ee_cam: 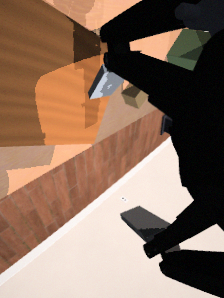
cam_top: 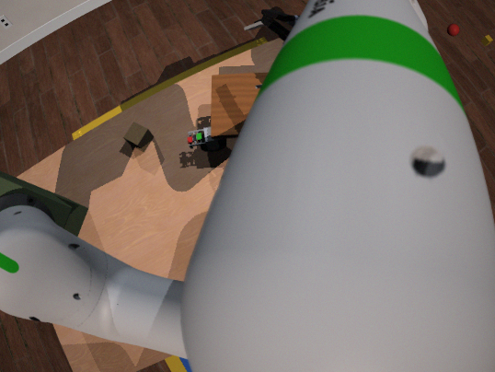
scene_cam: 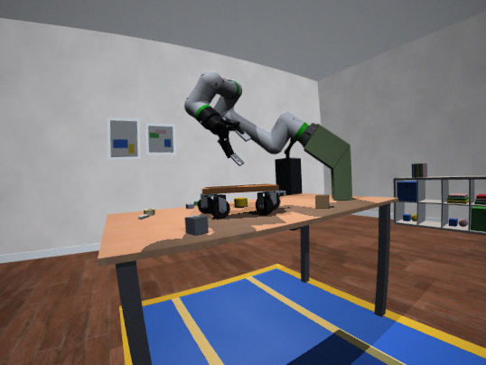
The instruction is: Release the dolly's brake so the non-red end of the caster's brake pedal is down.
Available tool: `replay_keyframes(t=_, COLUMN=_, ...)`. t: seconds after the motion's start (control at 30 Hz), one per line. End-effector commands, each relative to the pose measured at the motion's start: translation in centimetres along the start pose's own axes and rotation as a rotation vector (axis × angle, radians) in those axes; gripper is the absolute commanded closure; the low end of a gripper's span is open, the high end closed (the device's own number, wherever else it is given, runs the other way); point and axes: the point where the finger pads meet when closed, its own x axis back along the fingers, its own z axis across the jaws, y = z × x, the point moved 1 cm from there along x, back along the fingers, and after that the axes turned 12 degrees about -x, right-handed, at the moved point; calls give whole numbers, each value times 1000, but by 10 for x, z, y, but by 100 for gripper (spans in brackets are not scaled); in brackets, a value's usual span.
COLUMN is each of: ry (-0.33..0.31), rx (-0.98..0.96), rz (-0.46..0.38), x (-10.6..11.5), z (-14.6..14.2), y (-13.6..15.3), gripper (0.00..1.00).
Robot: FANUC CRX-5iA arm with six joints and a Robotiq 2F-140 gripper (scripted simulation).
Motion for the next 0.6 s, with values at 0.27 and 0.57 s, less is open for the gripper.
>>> replay_keyframes(t=0.27, ry=0, rx=0, rz=0, x=0, z=0, y=0, gripper=0)
replay_keyframes(t=0.57, ry=1, rx=1, rz=0, x=0, z=0, y=0, gripper=100)
